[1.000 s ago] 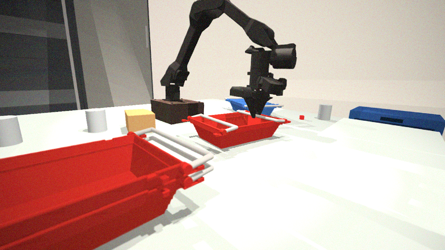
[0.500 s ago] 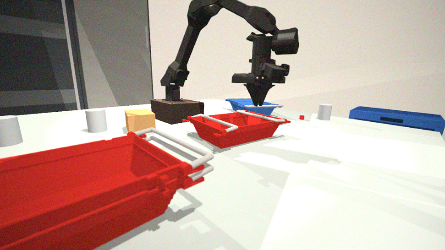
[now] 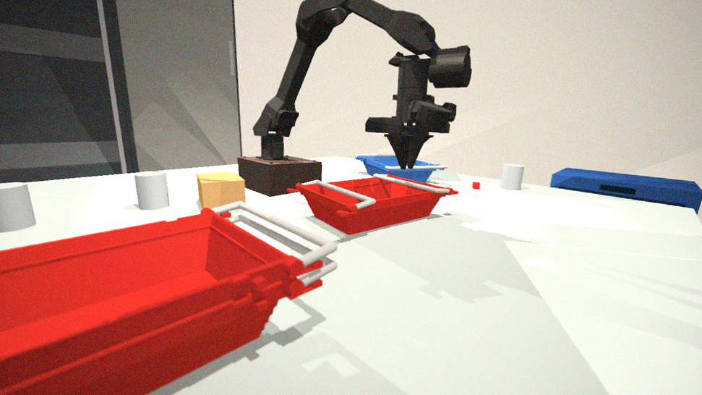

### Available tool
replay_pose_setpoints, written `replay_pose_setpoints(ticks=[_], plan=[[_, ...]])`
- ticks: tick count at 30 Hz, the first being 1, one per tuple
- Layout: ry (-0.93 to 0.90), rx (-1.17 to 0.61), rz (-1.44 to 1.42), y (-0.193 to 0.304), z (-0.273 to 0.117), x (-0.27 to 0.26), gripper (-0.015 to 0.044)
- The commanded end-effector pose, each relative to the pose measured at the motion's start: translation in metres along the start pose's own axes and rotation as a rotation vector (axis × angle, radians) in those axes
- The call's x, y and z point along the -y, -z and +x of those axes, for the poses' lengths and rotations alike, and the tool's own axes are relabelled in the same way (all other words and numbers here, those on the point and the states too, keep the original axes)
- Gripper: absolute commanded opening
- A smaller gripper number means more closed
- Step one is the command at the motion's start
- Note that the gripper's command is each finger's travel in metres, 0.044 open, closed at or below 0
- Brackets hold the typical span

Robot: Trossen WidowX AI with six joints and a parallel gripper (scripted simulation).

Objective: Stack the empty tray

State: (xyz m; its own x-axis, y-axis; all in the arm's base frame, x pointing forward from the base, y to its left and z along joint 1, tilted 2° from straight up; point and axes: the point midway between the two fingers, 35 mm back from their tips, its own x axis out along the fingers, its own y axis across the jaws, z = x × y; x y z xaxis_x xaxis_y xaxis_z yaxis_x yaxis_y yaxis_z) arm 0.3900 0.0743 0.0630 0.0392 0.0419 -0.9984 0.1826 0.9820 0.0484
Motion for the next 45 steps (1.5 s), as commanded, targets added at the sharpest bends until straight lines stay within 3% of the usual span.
replay_pose_setpoints(ticks=[1, 4, 45], plan=[[0.000, 0.001, 0.000, -0.0003, 0.0004, -0.0001, 0.0057], [0.000, 0.001, 0.000, -0.0003, 0.0004, -0.0001, 0.0000], [0.000, 0.000, 0.000, 0.0000, 0.0000, 0.0000, 0.0000]])
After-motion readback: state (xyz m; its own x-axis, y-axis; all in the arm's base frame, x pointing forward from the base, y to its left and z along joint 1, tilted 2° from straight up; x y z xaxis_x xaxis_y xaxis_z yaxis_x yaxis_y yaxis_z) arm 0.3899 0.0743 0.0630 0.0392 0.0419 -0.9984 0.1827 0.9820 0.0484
